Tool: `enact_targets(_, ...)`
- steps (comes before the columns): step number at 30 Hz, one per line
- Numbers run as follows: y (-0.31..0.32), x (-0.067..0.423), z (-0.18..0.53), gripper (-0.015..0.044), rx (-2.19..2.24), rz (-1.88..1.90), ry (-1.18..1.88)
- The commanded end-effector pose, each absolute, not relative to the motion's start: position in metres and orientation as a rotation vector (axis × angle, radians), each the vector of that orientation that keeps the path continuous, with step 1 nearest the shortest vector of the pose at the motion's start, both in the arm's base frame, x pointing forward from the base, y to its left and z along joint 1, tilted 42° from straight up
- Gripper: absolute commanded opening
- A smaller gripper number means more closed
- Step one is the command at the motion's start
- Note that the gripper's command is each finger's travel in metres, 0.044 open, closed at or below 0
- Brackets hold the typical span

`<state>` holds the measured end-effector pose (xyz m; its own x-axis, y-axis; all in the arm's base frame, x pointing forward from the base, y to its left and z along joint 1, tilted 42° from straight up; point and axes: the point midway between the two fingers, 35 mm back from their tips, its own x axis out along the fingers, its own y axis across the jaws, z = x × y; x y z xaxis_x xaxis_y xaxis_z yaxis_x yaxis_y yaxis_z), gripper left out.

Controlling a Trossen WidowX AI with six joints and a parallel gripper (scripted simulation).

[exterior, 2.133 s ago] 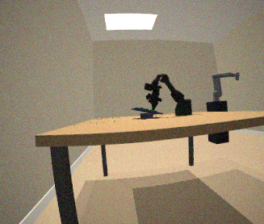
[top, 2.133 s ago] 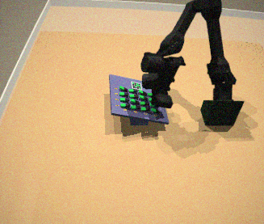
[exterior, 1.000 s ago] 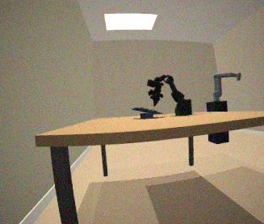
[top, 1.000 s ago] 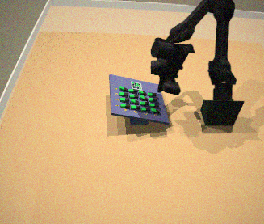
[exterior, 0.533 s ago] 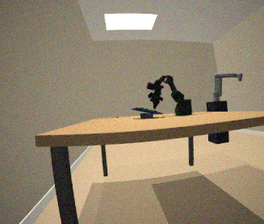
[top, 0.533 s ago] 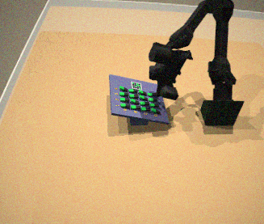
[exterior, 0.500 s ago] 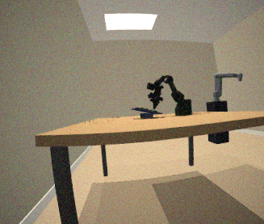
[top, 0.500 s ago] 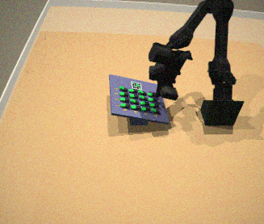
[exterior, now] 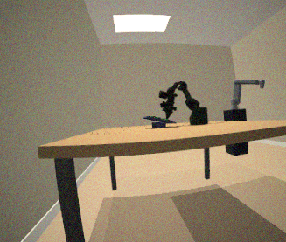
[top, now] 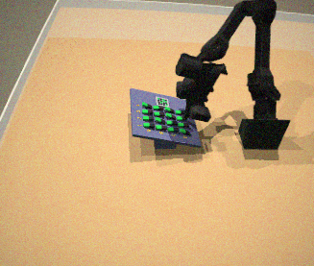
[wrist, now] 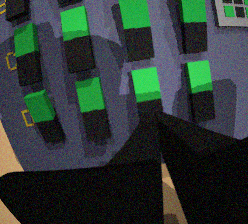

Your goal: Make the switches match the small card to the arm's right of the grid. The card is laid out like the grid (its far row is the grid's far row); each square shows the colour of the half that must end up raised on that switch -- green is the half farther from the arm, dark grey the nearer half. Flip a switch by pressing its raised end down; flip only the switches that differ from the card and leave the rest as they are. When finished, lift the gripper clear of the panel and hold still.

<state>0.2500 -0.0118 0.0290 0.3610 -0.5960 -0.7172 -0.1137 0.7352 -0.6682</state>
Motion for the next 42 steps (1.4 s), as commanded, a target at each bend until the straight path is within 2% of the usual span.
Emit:
enact_targets(1, -0.0115, 0.2500, 0.0284, 0.0000, -0.714, -0.343, 1.183)
enact_targets(42, -0.0143, 0.2516, 0.0252, 0.0000, -0.714, -0.343, 1.183)
